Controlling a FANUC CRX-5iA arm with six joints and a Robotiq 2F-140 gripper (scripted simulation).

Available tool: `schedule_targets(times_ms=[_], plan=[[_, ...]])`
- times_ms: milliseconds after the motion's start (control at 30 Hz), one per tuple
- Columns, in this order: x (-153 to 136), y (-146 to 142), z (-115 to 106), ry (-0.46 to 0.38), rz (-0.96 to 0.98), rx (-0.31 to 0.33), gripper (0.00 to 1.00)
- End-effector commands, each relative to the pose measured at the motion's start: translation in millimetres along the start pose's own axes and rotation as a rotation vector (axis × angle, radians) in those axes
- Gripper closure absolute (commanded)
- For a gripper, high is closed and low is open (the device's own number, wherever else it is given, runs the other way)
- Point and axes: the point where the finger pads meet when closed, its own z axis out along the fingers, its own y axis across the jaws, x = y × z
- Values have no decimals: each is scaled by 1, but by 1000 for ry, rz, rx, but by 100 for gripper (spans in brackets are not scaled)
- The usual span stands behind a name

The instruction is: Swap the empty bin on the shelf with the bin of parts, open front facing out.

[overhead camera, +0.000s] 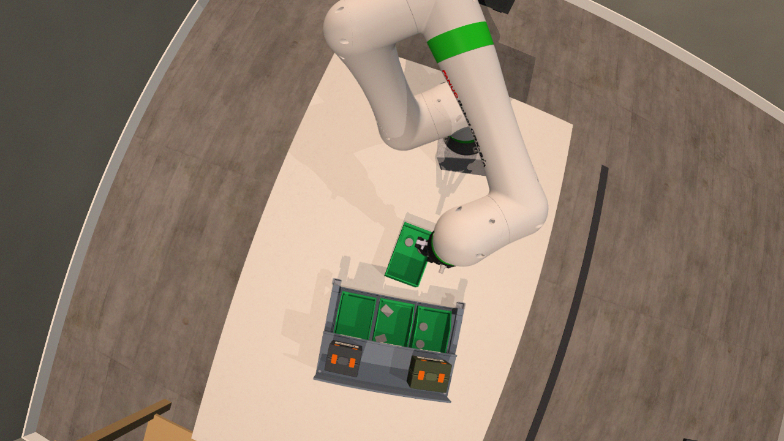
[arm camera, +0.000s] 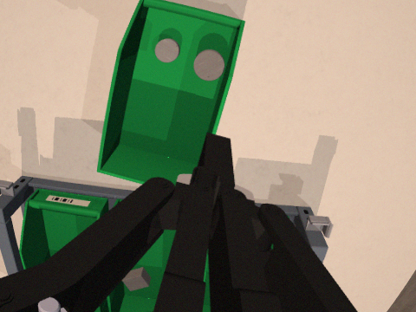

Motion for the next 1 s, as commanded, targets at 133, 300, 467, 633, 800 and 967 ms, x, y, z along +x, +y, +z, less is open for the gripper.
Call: schedule_targets(times_ms=[133,300,467,633,800,967], plan=[[-1,0,-1,-1,0,0,90],[-1,0,-1,-1,0,0,76],[-1,0,-1,-1,0,0,76],[-1,0,-1,-1,0,0,76],[-1,0,-1,-1,0,0,76],[-1,0,-1,-1,0,0,76]])
